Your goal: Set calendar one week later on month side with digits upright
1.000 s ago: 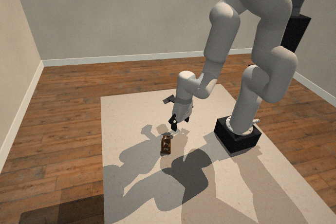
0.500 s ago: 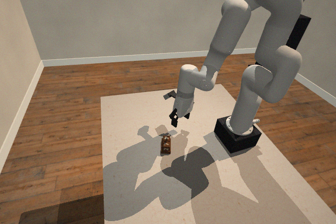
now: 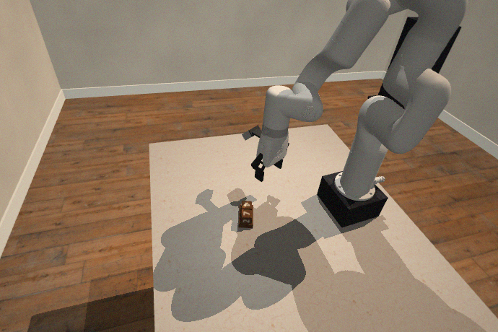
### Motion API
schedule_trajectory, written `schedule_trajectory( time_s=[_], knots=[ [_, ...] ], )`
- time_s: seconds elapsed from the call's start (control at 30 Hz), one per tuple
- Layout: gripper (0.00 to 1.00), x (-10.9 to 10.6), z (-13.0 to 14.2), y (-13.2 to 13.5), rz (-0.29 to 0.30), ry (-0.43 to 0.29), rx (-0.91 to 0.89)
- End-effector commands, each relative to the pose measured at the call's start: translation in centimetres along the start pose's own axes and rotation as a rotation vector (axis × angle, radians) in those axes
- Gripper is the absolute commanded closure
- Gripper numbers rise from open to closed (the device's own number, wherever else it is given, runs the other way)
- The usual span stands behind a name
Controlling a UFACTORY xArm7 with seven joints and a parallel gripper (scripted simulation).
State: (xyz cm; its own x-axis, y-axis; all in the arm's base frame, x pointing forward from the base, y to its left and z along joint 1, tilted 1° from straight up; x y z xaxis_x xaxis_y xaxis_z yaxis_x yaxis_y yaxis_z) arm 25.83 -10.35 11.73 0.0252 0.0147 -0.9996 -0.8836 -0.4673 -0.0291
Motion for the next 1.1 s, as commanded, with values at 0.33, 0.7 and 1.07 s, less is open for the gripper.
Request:
schedule_trajectory(
  time_s=[0.33, 0.7, 1.07],
  knots=[
    [0.00, -0.2, 0.1, -0.6, 0.011, 0.008, -0.085],
    [0.00, -0.3, 0.1, -2.1, 0.011, 0.004, -0.419],
    [0.00, -0.4, 0.2, -3.2, 0.010, 0.002, -0.668]
  ],
)
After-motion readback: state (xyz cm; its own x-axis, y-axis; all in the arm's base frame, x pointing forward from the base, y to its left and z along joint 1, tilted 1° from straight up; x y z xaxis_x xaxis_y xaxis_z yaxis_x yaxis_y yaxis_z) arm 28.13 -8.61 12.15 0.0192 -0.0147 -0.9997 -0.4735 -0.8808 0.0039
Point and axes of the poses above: the point where the finger pads meet when closed, its own x axis out along the fingers, its own y axis across the jaws, z = x × y, the point moved 9 cm from there along -x, back along the fingers, and after that the axes turned 3 degrees about x, right-handed, at the moved point
